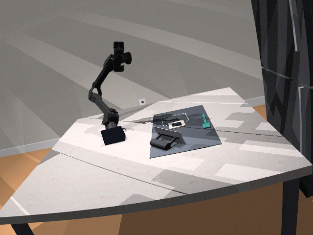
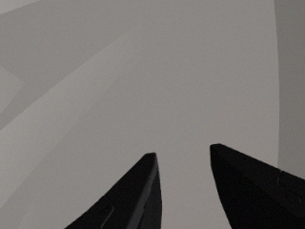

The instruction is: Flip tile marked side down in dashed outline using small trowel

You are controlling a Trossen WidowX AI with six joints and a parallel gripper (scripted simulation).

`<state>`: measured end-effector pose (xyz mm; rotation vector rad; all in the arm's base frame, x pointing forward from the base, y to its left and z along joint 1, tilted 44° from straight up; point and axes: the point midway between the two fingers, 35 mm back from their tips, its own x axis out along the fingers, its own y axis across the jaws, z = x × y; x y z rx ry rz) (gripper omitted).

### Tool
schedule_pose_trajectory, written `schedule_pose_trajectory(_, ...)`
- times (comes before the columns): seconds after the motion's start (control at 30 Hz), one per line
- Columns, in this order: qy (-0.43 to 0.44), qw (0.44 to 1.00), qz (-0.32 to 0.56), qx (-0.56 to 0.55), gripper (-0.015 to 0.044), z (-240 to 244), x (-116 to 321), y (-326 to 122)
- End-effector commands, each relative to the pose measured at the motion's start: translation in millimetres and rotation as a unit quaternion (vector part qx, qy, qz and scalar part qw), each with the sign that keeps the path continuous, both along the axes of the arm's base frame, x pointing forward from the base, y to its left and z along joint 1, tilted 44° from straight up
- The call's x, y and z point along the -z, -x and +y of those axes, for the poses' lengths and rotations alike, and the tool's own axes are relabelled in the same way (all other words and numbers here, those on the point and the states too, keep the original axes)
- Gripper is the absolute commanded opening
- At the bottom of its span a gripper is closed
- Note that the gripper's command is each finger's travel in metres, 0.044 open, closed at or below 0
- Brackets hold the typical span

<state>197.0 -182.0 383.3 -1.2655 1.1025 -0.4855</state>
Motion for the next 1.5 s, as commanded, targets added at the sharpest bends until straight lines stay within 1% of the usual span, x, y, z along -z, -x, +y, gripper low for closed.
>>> schedule_pose_trajectory(0.0,-0.048,0.999,0.006,-0.001,0.0100,-5.9,21.5,-21.0)
schedule_pose_trajectory(0.17,-0.101,0.995,0.010,0.004,0.0100,-11.5,46.8,-40.3)
schedule_pose_trajectory(0.4,-0.176,0.983,0.047,-0.002,0.0100,-19.7,92.2,-60.7)
schedule_pose_trajectory(0.77,-0.303,0.951,0.058,0.030,0.0100,-18.4,149.6,-85.7)
schedule_pose_trajectory(1.13,-0.428,0.897,0.071,0.089,0.0100,-11.0,207.4,-101.1)
schedule_pose_trajectory(1.47,-0.529,0.828,0.086,0.164,0.0100,0.5,257.0,-107.4)
